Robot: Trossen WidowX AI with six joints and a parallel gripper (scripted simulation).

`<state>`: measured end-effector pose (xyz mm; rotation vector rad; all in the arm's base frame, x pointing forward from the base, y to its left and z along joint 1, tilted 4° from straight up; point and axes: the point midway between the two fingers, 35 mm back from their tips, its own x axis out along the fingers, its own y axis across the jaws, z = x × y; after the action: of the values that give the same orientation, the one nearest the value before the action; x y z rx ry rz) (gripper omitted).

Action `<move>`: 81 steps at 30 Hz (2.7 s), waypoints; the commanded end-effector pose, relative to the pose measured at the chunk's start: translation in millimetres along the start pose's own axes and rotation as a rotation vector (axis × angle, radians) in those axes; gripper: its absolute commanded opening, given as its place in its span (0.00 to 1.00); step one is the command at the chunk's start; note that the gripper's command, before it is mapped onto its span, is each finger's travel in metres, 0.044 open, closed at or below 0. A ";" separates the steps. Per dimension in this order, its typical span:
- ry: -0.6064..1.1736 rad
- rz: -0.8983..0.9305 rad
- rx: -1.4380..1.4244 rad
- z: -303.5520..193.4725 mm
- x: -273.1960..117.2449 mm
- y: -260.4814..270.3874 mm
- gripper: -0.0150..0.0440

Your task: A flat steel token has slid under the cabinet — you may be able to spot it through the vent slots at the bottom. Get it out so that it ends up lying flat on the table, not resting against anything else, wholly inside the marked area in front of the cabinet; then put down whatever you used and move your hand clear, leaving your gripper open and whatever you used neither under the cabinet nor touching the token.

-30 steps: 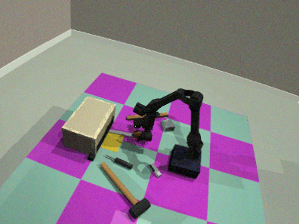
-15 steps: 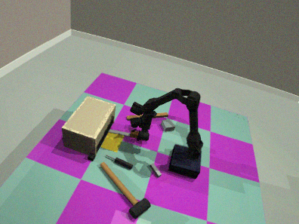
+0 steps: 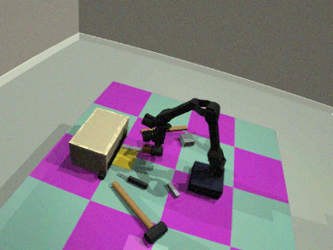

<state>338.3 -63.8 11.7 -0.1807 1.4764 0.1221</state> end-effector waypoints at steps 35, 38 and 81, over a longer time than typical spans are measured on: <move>-0.004 -0.002 0.005 41.4 -1.2 -0.9 0.25; -0.004 -0.002 0.005 44.4 -1.2 -0.9 0.25; -0.007 -0.002 0.006 80.7 -1.1 3.9 0.25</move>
<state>414.2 -48.4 19.7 -0.1797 1.4720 0.1203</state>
